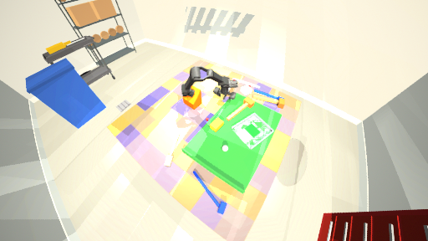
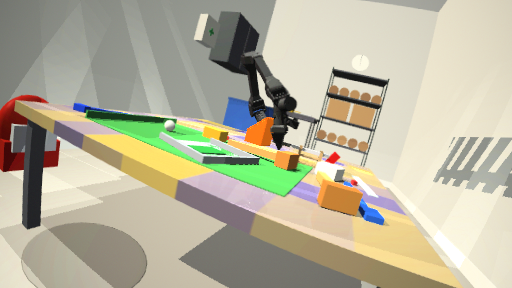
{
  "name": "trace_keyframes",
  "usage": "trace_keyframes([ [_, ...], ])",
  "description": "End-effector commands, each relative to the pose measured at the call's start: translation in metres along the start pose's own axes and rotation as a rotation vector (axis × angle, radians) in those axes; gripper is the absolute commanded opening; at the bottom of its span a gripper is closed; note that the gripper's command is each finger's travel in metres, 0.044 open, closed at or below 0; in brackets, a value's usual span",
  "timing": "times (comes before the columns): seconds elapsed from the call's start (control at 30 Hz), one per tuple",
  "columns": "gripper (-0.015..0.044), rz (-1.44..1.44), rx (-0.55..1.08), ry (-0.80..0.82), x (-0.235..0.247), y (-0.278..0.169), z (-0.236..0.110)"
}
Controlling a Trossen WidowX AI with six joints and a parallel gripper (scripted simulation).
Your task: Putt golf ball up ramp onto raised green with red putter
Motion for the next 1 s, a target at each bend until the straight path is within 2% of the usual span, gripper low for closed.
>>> trace_keyframes([
  [0.0,0.044,-0.002,0.004,-0.002,0.0,-0.002,0.007],
  [0.07,0.044,-0.002,0.004,-0.002,0.0,-0.003,0.008],
  [0.6,0.002,0.0,0.001,0.001,0.0,-0.001,0.004],
  [0.8,0.0,0.0,0.001,0.001,0.0,-0.001,0.003],
  [0.97,0.0,0.0,-0.002,0.0,-0.002,0.007,-0.02],
])
Point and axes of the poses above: the point midway between the two fingers, 35 mm back from their tips, its own z axis out along the fingers, its own x axis across the jaws, y = z × x, the point moved 9 cm from there along -z, back along the fingers, and after that the axes turned 7 degrees about z, right-handed, at the moved point
